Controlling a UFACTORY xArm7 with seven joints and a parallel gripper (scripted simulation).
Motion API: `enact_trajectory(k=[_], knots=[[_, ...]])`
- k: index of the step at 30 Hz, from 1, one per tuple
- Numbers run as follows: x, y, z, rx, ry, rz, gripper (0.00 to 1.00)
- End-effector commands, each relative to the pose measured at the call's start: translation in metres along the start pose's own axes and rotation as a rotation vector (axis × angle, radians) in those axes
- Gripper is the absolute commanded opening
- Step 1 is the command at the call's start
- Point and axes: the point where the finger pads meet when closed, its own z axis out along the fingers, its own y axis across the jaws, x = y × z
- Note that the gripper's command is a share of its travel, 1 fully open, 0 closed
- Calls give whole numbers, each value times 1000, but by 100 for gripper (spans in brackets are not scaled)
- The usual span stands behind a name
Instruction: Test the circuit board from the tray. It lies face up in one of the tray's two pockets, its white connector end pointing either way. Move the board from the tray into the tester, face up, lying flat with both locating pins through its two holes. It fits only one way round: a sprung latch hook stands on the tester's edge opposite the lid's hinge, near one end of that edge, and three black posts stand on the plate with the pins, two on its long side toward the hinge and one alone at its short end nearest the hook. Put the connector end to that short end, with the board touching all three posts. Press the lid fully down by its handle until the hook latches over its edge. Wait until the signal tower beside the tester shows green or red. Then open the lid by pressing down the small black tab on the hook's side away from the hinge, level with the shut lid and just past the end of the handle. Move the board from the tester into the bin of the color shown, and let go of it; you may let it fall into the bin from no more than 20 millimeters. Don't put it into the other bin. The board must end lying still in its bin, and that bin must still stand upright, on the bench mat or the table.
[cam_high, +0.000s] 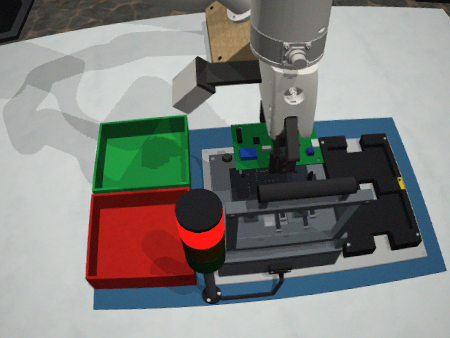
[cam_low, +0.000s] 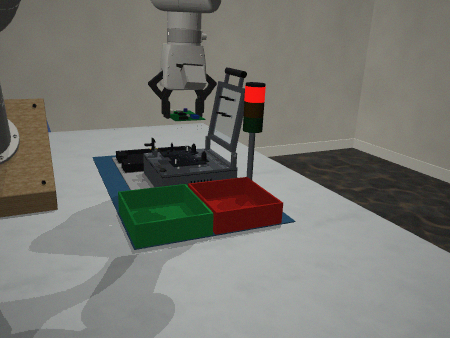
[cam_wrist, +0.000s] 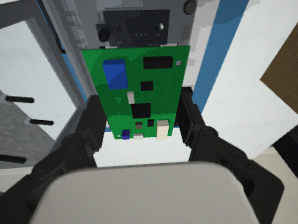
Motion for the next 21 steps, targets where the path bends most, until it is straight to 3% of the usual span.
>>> enact_trajectory(k=[1, 11, 21], knots=[[4, -2, -1, 4, -2, 0, 79], [34, -9, 9, 4, -2, 0, 79], [99, -23, 29, 4, -2, 0, 79]])
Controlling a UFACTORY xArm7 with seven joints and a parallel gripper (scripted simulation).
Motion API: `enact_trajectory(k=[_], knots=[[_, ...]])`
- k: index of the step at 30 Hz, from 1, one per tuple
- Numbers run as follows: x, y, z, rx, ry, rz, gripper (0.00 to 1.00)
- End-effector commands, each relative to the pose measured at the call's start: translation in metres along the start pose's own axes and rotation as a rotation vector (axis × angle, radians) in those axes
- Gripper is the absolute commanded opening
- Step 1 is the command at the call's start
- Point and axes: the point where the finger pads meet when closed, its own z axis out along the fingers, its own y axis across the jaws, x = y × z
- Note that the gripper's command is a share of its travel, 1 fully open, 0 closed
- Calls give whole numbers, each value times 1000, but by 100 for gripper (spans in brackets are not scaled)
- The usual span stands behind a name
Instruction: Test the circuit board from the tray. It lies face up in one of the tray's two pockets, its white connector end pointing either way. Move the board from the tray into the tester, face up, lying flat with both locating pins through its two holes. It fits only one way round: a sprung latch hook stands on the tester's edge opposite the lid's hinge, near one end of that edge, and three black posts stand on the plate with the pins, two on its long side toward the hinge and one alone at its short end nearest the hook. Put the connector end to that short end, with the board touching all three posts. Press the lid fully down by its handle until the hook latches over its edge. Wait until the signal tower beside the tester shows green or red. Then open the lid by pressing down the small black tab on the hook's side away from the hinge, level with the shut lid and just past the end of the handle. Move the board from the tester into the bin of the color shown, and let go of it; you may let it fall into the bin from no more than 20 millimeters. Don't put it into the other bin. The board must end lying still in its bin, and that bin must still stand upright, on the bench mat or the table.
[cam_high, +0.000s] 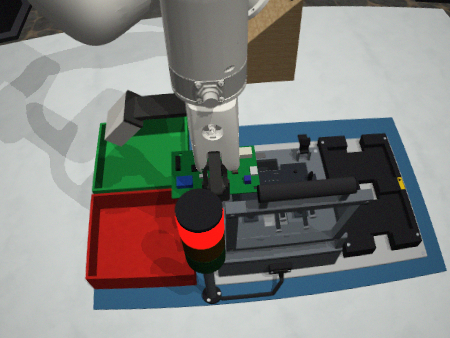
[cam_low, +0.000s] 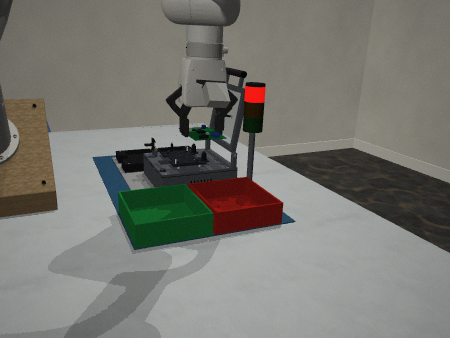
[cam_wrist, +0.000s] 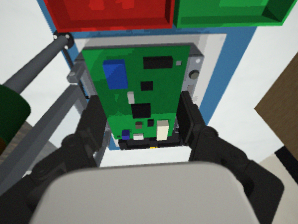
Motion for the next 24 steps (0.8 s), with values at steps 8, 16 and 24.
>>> enact_trajectory(k=[8, 16, 24], knots=[[57, -15, 16, 6, -4, -2, 79], [97, -24, 28, 6, -4, -2, 79], [113, -28, 33, 6, -4, -2, 79]])
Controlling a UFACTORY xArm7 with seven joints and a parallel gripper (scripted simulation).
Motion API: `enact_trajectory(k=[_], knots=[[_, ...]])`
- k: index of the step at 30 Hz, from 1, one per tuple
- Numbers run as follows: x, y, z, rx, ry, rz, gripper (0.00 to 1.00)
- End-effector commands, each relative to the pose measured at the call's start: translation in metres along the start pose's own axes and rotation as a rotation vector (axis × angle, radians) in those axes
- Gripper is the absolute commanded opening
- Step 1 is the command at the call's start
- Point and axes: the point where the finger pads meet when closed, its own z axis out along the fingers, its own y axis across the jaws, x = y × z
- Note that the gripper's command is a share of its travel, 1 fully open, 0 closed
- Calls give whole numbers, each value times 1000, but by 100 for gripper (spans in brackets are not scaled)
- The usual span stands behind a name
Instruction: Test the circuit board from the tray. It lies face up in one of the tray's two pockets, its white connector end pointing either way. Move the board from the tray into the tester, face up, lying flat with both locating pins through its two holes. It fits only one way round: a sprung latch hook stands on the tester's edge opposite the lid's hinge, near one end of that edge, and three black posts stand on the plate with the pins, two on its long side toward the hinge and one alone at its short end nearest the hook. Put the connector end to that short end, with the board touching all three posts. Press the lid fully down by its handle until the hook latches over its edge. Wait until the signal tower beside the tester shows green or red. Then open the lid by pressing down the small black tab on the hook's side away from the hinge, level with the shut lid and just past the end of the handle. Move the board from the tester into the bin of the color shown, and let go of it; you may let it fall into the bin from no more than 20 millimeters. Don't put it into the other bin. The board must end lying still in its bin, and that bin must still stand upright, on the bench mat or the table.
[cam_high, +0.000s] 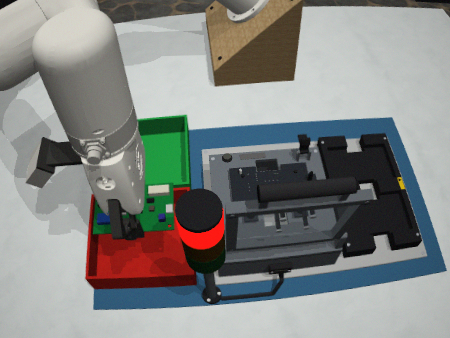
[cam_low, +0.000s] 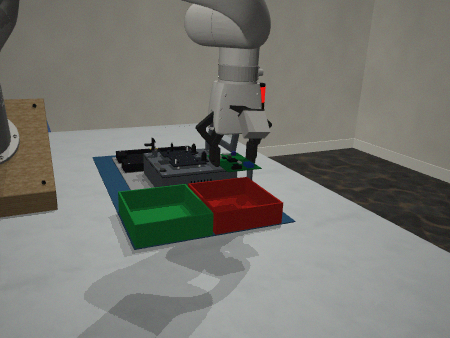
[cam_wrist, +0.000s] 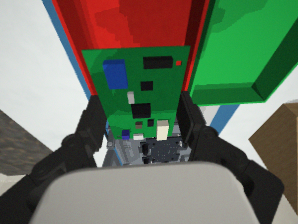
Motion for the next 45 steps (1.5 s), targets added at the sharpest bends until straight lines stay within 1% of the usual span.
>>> enact_trajectory(k=[1, 19, 25, 32, 34, 45], knots=[[2, -2, -1, 5, -1, -1, 79], [5, -3, 0, 5, -1, -1, 79], [5, -3, 4, 5, -1, -1, 79], [5, -3, 17, 5, -1, -1, 79], [5, -3, 17, 5, -1, -1, 79], [6, -3, 49, 5, -1, -1, 79]])
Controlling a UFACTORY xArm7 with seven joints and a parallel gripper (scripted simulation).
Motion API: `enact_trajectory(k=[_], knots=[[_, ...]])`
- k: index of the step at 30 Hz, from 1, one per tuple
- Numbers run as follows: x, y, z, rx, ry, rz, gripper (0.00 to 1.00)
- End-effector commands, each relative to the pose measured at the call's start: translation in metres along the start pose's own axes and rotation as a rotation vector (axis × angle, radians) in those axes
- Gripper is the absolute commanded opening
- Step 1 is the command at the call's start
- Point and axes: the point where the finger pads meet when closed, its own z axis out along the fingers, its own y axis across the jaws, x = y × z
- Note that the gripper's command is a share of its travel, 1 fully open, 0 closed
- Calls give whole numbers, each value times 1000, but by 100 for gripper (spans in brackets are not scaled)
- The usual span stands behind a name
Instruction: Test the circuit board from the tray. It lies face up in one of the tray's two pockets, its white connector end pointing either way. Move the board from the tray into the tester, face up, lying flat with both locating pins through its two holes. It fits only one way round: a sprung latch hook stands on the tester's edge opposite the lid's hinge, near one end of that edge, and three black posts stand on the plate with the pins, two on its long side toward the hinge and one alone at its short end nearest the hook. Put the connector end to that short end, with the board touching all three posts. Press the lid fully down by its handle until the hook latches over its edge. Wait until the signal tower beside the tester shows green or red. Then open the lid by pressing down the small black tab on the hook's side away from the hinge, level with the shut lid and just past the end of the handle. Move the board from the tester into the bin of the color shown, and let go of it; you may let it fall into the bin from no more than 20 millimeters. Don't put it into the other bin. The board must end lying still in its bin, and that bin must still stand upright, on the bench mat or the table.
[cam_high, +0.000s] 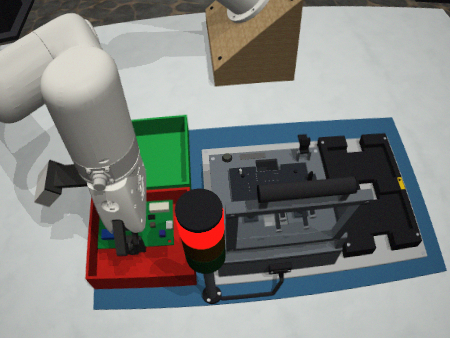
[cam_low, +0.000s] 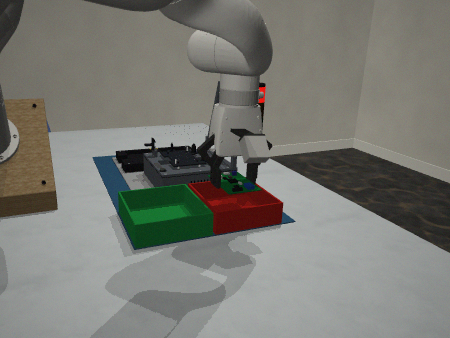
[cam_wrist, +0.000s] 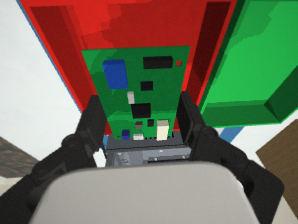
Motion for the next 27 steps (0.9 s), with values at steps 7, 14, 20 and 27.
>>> enact_trajectory(k=[7, 14, 20, 27], knots=[[0, -2, 22, 6, 0, 0, 79], [0, -2, 40, 6, 0, 0, 79], [0, -3, 48, 6, 0, 0, 79], [0, -3, 51, 6, 0, 0, 79]])
